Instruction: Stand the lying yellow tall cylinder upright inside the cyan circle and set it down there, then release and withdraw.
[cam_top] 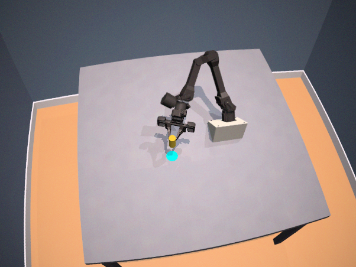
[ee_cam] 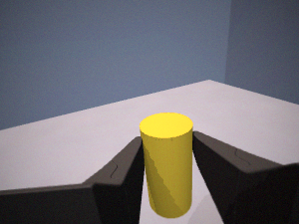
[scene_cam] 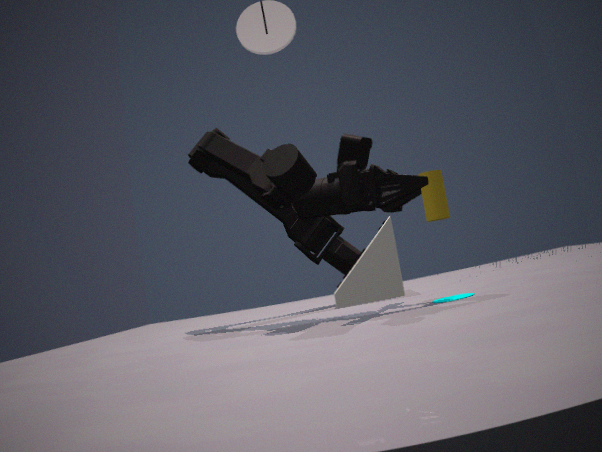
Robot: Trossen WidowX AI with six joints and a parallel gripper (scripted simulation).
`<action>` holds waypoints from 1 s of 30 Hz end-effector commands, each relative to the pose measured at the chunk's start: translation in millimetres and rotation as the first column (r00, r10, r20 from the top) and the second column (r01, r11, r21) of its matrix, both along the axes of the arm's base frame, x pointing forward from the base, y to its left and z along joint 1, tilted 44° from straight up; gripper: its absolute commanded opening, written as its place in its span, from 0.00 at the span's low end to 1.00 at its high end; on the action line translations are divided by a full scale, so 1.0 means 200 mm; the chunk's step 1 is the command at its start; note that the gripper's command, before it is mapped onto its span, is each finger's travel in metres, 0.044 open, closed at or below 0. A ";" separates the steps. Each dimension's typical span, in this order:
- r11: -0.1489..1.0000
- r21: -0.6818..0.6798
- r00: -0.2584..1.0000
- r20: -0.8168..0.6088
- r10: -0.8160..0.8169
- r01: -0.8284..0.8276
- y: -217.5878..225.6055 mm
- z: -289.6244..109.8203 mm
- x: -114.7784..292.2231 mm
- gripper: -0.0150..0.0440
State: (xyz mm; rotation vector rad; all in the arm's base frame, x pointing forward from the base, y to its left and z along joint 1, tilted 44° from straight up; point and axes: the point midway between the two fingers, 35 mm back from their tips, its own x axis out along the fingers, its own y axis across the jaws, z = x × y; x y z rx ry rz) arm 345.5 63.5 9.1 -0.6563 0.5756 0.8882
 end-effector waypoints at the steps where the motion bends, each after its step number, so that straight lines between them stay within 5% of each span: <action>1: 1.000 -0.001 1.000 0.003 0.005 -0.005 -0.02 -0.02 0.00 0.43; 30: 1.000 -0.006 1.000 -0.004 -0.003 0.003 -0.37 -0.40 -0.07 0.43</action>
